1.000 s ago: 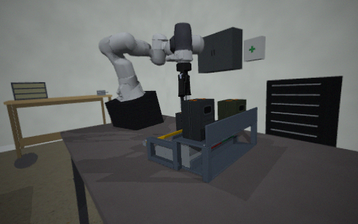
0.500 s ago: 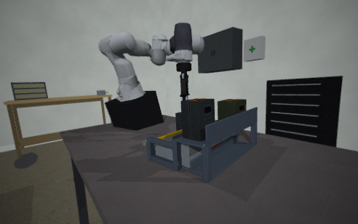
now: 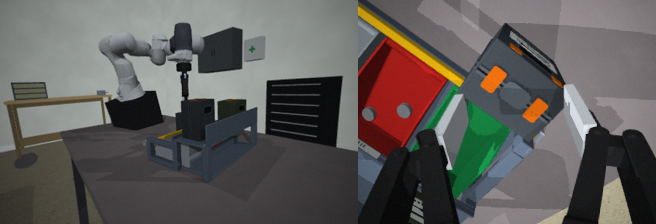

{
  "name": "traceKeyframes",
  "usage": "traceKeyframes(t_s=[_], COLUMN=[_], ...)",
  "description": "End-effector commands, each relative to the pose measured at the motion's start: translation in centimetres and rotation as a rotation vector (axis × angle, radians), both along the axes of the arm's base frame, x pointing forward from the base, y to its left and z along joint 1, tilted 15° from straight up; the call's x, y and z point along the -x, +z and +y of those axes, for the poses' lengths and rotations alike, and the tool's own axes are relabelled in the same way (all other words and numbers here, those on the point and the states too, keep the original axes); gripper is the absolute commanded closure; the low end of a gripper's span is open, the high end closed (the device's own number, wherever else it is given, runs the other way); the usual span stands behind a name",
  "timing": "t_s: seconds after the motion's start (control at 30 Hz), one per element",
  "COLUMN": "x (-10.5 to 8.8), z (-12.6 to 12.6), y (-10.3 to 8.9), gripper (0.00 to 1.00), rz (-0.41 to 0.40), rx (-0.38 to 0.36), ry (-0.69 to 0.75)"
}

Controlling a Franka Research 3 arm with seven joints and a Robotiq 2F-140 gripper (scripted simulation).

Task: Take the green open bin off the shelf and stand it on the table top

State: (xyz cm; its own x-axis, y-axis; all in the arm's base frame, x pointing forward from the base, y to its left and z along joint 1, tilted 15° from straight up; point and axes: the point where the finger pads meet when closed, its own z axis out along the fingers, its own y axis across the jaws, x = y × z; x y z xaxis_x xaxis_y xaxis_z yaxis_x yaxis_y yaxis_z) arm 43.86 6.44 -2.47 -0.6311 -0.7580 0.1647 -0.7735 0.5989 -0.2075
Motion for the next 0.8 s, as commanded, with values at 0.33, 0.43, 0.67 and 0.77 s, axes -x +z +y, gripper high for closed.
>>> traceKeyframes(t_s=[0.33,0.43,0.67,0.77], x=[0.01,0.0,0.02,0.02], z=[-0.13,-0.04,-0.14,-0.14], y=[-0.03,0.0,-0.03,-0.03], gripper=[0.43,0.43,0.43,0.43], rz=[0.055,0.053,0.107,0.107], rx=[0.009,0.011,0.02,0.02], ry=[0.209,0.202,0.403,0.403])
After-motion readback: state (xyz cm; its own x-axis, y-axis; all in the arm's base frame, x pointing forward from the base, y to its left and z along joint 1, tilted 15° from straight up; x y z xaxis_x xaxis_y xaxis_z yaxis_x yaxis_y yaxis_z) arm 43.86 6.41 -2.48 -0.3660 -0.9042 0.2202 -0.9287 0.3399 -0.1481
